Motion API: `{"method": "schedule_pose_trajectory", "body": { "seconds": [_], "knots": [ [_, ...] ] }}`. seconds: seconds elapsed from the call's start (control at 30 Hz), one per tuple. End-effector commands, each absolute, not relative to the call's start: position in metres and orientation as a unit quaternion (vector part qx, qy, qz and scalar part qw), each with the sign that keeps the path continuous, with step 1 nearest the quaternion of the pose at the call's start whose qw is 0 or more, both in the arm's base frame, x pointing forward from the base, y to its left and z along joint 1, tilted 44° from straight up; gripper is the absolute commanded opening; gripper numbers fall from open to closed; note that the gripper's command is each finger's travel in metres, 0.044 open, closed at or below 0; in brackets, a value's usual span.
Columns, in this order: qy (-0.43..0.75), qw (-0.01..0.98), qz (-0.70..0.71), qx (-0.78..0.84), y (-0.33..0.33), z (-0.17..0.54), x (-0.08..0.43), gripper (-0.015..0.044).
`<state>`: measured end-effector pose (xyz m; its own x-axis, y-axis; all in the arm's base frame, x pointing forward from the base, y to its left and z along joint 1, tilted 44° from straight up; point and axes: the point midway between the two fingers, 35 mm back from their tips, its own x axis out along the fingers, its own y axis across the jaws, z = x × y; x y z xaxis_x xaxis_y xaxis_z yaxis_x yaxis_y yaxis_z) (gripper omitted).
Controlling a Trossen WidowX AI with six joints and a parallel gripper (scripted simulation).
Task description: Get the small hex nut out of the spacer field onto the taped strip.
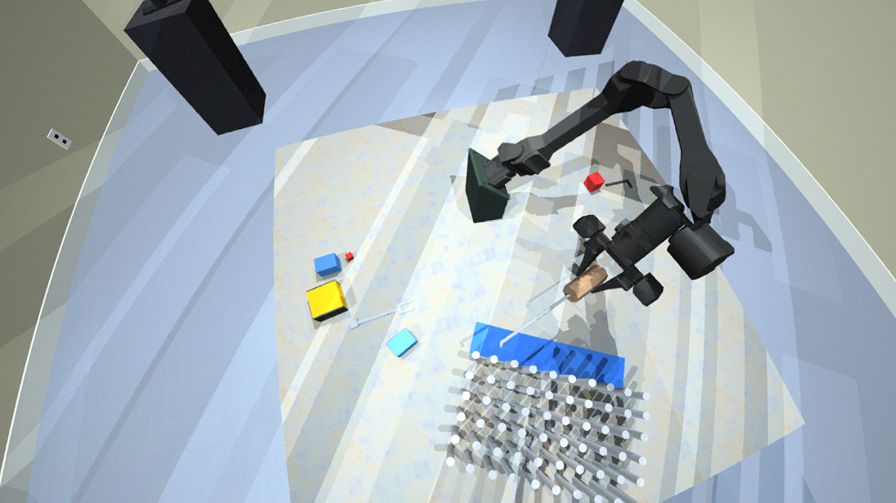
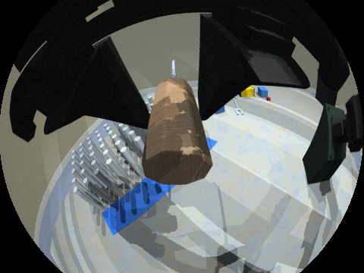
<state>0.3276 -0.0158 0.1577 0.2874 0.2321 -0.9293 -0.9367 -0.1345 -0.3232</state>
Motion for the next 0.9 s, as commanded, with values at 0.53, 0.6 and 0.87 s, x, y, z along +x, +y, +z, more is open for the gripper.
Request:
{"method": "schedule_pose_trajectory", "body": {
  "seconds": [0.53, 0.6, 0.87],
  "knots": [
    [0.102, 0.374, 0.579, -0.718, 0.046, 0.193, 0.307, 0.0000],
    [0.079, 0.351, 0.582, -0.729, 0.052, 0.197, 0.304, 0.0000],
    [0.062, 0.334, 0.584, -0.738, 0.057, 0.198, 0.302, 0.0000]
  ]
}}
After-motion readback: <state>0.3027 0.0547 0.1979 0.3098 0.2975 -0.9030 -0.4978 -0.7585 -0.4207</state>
